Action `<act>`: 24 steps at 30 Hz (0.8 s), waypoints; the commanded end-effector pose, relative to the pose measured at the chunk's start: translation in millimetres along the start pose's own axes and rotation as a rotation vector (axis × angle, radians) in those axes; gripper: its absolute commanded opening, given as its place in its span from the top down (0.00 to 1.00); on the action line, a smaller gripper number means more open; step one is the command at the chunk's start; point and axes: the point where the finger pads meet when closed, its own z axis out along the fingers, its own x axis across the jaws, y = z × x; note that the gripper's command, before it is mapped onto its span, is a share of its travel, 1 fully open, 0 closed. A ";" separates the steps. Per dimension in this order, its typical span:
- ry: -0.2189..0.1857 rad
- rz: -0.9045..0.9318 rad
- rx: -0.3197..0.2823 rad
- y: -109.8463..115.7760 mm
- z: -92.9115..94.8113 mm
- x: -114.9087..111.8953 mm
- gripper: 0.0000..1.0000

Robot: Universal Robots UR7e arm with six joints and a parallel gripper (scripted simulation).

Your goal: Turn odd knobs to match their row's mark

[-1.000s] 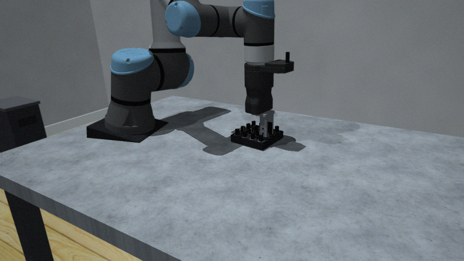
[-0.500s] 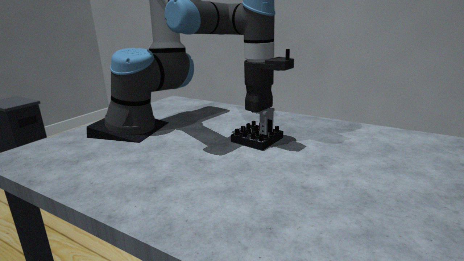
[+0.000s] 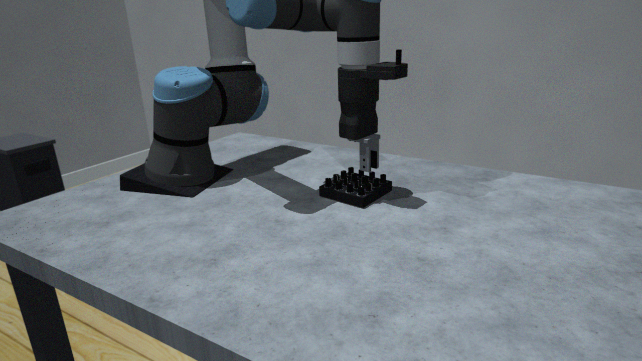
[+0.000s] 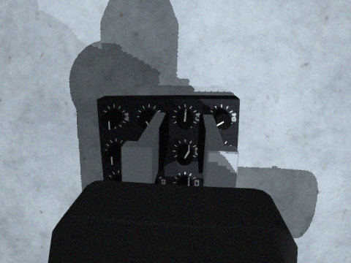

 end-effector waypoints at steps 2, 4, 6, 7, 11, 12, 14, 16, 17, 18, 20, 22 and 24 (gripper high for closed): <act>0.000 0.000 0.000 0.0 -1.9 0.0 0.54; 0.000 0.000 0.000 0.0 -1.9 0.0 0.54; 0.000 0.000 0.000 0.0 -1.9 0.0 0.54; 0.000 0.000 0.000 0.0 -1.9 0.0 0.54; 0.000 0.000 0.000 0.0 -1.9 0.0 0.54; 0.000 0.000 0.000 0.0 -1.9 0.0 0.54; 0.000 -0.001 0.000 0.0 -1.9 0.0 0.54; 0.000 -0.004 0.000 -0.1 -1.9 0.0 0.54; 0.000 -0.007 0.000 -0.1 -1.9 0.0 0.54; 0.000 -0.011 0.000 -0.2 -2.0 -0.1 0.54; 0.000 -0.022 0.000 -0.4 -2.1 -0.2 0.54; 0.000 -0.022 0.000 -0.4 -2.1 -0.2 0.54; 0.000 -0.038 0.000 -0.7 -2.3 -0.5 0.54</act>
